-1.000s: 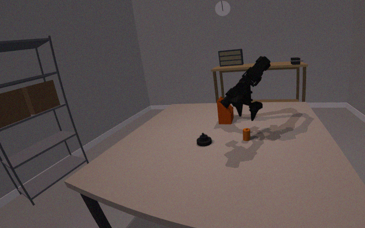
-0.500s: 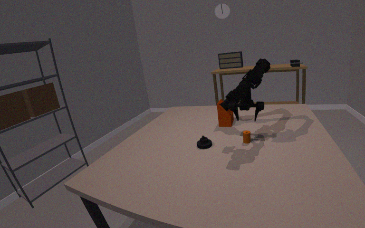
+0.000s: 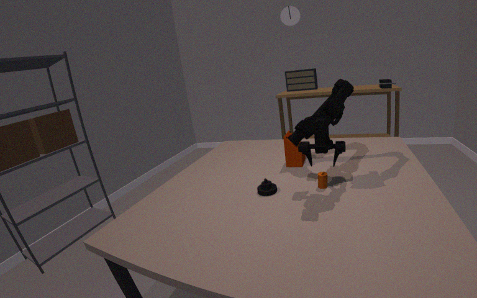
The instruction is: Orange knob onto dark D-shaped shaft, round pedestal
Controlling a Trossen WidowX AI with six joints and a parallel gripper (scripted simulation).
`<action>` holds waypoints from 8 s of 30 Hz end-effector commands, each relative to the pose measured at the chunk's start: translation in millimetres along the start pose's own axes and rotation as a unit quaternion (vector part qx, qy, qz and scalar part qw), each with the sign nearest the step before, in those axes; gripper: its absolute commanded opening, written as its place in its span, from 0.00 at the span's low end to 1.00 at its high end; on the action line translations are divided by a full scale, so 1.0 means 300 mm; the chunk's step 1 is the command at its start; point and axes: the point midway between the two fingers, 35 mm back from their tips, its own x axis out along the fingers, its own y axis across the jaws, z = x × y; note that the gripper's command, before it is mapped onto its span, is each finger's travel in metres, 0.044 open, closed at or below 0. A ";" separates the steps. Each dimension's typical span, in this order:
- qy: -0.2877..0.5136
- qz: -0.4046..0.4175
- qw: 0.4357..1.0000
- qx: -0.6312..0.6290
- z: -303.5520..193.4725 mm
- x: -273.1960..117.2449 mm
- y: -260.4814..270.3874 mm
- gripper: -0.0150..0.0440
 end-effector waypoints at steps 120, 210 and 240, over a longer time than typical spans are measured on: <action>-0.002 -0.004 1.000 0.004 0.061 -0.154 -0.185 0.25; -0.003 -0.003 1.000 -0.004 0.208 0.083 -0.783 0.25; -0.003 -0.004 0.994 -0.109 0.210 0.073 -0.783 0.25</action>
